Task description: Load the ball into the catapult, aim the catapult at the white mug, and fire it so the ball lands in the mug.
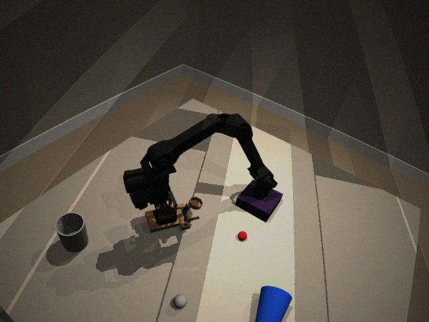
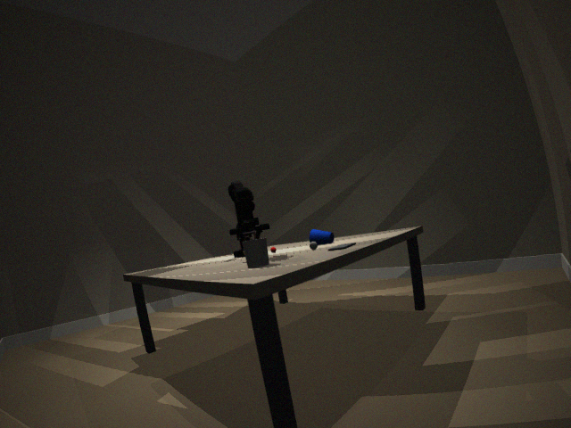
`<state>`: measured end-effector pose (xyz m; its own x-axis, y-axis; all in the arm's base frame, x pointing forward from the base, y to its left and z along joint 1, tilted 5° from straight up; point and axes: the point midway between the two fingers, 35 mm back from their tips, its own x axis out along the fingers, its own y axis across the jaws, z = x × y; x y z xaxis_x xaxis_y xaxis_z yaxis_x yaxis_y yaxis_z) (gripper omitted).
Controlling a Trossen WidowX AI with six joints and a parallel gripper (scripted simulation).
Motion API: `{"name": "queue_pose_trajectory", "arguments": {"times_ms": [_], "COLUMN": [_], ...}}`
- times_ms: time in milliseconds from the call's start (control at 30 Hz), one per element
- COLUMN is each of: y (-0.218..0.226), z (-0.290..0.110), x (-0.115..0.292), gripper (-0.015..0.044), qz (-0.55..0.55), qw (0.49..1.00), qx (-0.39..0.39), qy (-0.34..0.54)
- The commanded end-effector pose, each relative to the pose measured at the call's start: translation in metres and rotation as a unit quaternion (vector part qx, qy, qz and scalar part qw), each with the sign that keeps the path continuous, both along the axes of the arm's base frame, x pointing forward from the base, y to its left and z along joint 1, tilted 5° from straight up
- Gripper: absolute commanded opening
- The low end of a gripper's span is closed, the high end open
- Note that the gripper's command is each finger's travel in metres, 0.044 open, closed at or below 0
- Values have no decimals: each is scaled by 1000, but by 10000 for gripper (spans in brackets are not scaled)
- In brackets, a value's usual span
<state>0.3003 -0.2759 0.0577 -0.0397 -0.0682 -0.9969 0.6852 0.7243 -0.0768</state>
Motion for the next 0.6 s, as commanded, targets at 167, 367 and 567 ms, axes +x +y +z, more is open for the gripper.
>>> {"name": "queue_pose_trajectory", "arguments": {"times_ms": [167, 367, 567], "y": [-1, -2, -2], "z": [-14, -24, -26], "x": [-2, -2, -2], "gripper": [0, 0, 0], "qz": [-1, -1, -3], "qw": [1000, 1000, 1000], "qx": [-1, -1, 0], "qy": [1, 1, 0]}}
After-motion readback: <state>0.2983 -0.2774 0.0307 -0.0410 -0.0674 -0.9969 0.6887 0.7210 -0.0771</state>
